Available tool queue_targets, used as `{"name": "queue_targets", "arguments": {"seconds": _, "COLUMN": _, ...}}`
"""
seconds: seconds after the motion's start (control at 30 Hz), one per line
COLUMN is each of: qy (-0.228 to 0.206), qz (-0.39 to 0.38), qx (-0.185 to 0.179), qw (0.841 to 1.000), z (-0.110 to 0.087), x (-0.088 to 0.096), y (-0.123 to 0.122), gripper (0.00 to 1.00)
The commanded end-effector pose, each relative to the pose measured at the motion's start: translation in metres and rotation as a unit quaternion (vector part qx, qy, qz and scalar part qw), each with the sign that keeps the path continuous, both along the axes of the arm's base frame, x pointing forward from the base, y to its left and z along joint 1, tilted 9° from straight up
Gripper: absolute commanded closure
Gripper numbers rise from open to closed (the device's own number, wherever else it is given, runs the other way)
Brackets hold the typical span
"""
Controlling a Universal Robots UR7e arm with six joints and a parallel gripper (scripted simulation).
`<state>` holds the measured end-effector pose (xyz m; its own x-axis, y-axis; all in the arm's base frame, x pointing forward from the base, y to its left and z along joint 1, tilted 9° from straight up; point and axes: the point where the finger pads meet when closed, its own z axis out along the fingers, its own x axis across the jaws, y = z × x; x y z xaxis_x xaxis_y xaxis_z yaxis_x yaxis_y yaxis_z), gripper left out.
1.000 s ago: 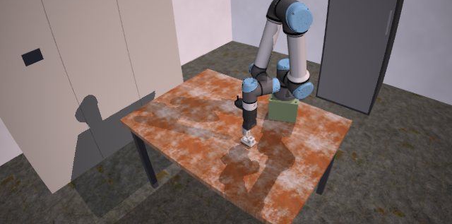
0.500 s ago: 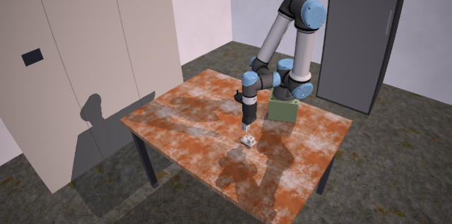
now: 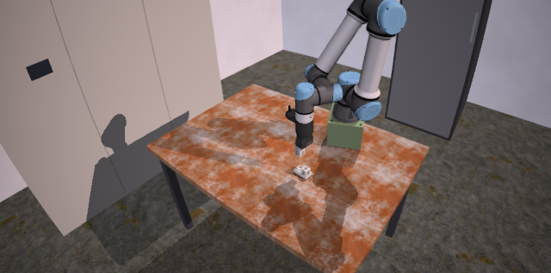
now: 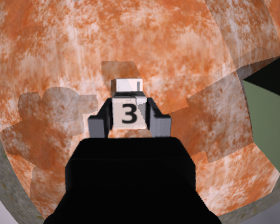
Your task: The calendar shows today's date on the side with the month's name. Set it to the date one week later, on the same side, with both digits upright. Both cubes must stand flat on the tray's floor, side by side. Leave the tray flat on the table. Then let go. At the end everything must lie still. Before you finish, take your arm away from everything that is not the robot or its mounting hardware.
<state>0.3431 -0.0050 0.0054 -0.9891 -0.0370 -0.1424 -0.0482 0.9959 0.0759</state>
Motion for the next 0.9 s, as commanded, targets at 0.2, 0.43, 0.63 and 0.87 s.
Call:
{"name": "queue_targets", "arguments": {"seconds": 0.2, "qy": 0.0, "qz": 0.0, "qx": 0.0, "qw": 1.0, "z": 0.003, "x": 0.0, "y": 0.0, "gripper": 0.4}}
{"name": "queue_targets", "arguments": {"seconds": 0.43, "qy": 0.0, "qz": 0.0, "qx": 0.0, "qw": 1.0, "z": 0.003, "x": 0.0, "y": 0.0, "gripper": 0.4}}
{"name": "queue_targets", "arguments": {"seconds": 0.63, "qy": -0.002, "qz": 0.022, "qx": -0.003, "qw": 1.0, "z": 0.003, "x": 0.001, "y": 0.003, "gripper": 0.4}}
{"name": "queue_targets", "arguments": {"seconds": 0.87, "qy": -0.007, "qz": 0.08, "qx": -0.012, "qw": 0.997, "z": 0.003, "x": 0.002, "y": 0.011, "gripper": 0.4}}
